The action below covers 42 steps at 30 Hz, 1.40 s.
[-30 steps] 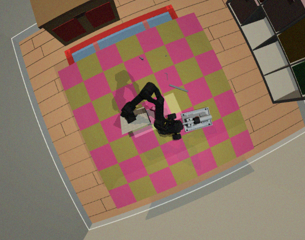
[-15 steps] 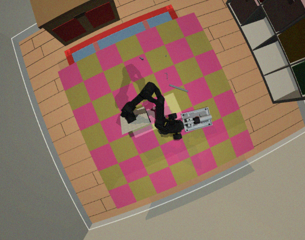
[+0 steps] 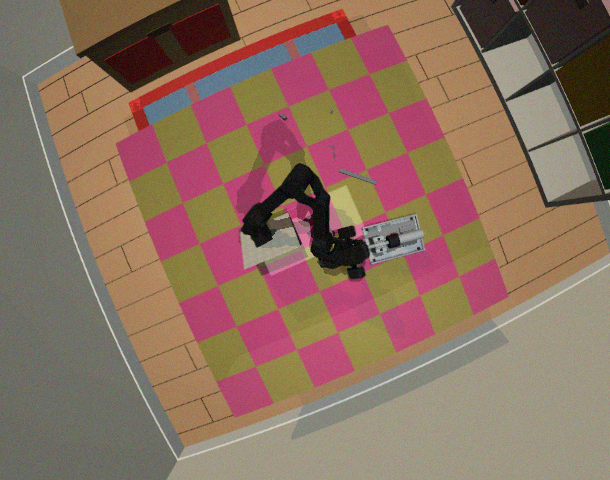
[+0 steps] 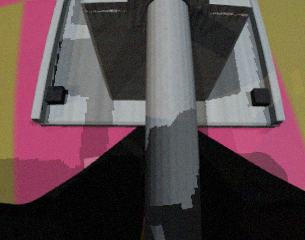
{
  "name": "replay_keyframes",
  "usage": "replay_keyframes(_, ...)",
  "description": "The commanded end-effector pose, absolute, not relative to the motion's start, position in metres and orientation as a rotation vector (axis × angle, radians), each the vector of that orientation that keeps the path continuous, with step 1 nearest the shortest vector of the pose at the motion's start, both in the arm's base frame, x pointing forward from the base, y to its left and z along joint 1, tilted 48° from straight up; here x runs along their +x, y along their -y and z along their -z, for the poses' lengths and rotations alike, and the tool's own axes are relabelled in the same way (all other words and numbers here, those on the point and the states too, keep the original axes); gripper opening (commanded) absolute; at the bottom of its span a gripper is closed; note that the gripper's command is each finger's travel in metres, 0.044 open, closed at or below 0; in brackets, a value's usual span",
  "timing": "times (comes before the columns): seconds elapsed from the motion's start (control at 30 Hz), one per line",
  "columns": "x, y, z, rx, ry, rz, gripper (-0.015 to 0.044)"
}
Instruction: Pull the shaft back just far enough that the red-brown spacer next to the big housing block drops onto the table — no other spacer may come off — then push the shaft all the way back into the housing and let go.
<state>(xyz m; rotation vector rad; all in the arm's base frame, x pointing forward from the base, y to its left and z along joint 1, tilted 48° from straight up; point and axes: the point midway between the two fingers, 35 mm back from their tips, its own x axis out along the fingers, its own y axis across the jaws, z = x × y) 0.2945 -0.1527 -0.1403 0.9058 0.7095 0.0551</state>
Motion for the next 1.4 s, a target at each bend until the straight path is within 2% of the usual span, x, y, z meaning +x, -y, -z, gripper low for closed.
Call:
replay_keyframes(0.0,0.298,0.156,0.14,0.9,-0.703,-0.053,0.0)
replay_keyframes(1.37,0.312,0.16,0.141,0.9,-0.703,-0.053,0.0)
